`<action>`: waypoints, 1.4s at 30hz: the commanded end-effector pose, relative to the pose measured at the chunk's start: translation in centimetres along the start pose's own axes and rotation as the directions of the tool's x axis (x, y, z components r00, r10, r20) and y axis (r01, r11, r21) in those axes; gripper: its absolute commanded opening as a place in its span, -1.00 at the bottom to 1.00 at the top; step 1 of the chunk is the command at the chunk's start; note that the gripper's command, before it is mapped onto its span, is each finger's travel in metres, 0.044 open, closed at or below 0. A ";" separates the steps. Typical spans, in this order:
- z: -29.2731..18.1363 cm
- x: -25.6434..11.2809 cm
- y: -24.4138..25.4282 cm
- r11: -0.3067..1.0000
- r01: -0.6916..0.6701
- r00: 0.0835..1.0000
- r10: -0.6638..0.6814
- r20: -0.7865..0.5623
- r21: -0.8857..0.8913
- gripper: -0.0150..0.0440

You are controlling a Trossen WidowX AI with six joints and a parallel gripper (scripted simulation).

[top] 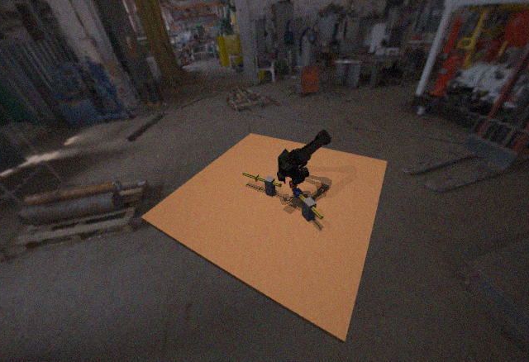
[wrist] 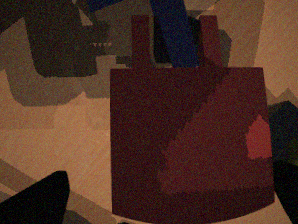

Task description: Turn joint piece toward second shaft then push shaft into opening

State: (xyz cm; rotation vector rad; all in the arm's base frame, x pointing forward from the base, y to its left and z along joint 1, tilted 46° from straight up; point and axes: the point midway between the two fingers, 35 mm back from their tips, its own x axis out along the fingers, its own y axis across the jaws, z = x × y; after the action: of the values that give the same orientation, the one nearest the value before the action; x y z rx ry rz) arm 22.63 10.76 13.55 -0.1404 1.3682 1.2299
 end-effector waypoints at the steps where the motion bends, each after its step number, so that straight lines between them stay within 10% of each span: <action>1: 1.7 -0.2 0.0 1.000 -0.004 1.000 0.004 0.003 0.004 1.00; 26: 2.3 2.6 0.0 1.000 -0.006 1.000 0.006 0.003 0.003 1.00; 36: 2.3 2.6 0.0 1.000 -0.006 1.000 0.006 0.003 0.003 0.12; 42: 2.3 2.6 0.0 1.000 -0.006 1.000 0.006 0.003 0.003 0.12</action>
State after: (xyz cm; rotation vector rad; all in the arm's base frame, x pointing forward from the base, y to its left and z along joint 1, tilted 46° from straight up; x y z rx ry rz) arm 23.44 13.88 12.28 -0.1336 1.3690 1.2352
